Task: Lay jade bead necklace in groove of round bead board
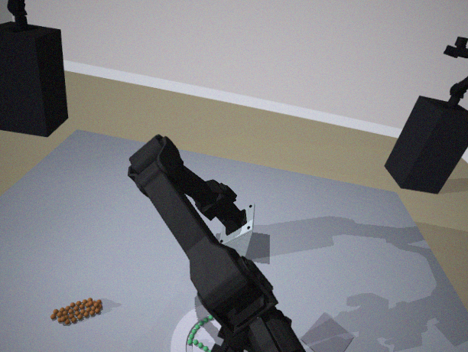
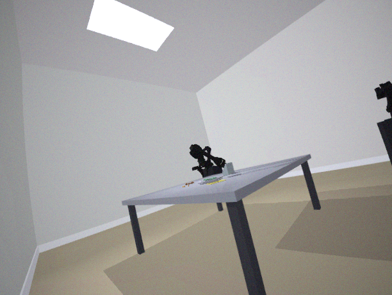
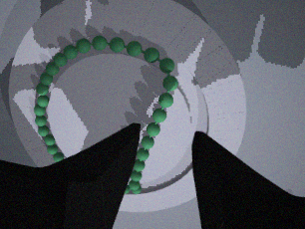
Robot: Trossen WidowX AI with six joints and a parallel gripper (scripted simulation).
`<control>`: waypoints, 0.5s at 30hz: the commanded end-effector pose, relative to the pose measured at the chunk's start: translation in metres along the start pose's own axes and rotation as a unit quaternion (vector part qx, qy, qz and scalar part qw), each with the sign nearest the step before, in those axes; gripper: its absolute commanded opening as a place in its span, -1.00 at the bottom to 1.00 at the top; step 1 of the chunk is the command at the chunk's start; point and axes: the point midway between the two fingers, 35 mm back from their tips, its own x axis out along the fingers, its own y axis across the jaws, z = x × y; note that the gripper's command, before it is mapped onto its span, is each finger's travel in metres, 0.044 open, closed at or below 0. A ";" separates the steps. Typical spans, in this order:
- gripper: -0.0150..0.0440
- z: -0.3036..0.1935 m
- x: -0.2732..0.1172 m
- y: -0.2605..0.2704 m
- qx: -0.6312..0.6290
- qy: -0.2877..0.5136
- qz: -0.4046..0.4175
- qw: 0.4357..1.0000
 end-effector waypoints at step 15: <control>-0.08 0.020 0.004 -0.001 -0.044 -0.003 -0.002 0.999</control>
